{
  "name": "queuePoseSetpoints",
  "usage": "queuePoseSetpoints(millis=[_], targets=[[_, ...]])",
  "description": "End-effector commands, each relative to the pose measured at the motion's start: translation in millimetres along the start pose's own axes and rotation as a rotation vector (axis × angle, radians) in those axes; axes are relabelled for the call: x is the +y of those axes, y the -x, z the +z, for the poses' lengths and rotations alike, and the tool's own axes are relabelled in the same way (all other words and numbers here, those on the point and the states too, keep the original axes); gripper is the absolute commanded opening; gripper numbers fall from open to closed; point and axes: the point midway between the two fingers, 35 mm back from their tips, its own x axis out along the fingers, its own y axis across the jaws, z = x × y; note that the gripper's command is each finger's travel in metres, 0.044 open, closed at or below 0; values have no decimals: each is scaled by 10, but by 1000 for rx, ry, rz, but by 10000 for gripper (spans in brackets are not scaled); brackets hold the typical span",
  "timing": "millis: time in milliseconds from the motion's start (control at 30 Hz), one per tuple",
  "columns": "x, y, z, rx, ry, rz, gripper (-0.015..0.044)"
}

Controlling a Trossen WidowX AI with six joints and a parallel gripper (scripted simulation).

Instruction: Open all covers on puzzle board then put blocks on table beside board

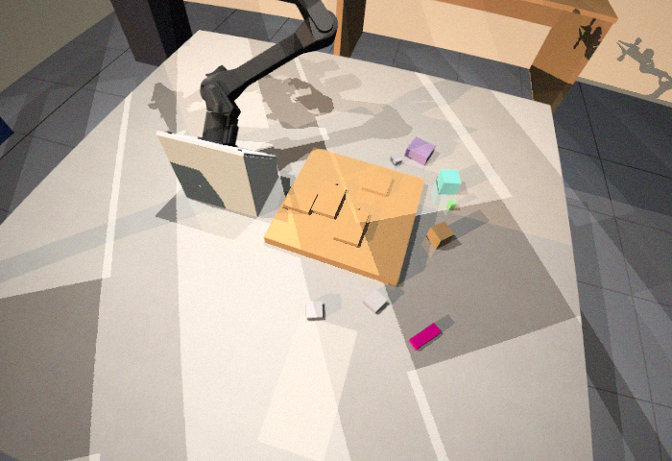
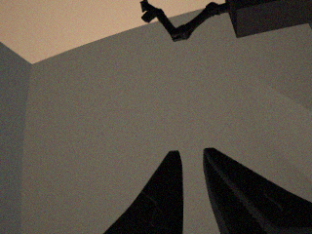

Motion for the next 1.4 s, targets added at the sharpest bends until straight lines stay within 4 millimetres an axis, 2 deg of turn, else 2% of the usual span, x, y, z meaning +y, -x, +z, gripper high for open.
queuePoseSetpoints(millis=[0, 667, 1033, 1367], targets=[[68, 8, -218, 85, 13, 23, 0], [361, 240, -1041, 407, 57, 127, 0], [554, 477, -1308, 529, 63, 207, 0], [744, 763, -1655, 687, 83, 293, 0]])
